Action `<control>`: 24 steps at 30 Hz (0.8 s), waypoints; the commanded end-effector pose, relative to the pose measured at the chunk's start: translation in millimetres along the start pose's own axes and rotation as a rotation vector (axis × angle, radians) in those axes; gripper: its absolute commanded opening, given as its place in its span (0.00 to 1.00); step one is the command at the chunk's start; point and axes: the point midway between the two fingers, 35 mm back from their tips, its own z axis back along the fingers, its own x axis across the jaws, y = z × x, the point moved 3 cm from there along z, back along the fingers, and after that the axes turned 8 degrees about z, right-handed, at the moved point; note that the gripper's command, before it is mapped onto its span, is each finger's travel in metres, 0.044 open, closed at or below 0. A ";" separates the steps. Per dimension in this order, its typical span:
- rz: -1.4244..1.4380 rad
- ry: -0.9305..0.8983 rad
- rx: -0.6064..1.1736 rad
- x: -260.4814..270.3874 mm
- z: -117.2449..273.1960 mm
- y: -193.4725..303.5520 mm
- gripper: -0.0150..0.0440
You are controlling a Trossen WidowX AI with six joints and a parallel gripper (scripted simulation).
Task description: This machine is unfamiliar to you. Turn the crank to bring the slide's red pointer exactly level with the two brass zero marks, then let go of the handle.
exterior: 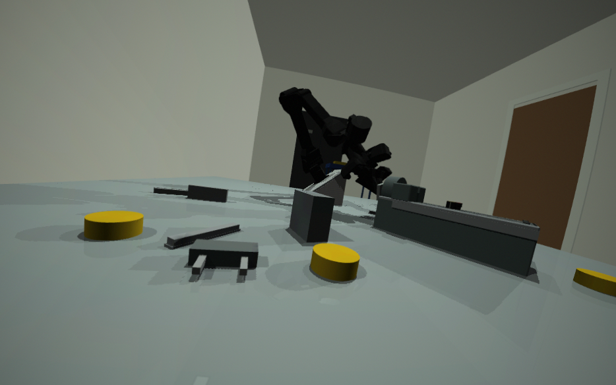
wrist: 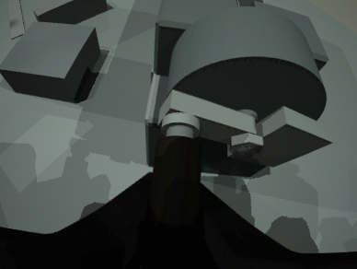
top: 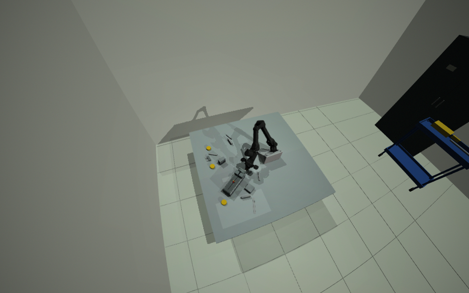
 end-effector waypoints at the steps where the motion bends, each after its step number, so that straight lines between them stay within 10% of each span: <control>1: 0.002 0.005 -0.009 -3.2 6.9 -5.8 0.25; 24: 0.002 0.005 -0.009 -15.6 14.1 -11.0 0.25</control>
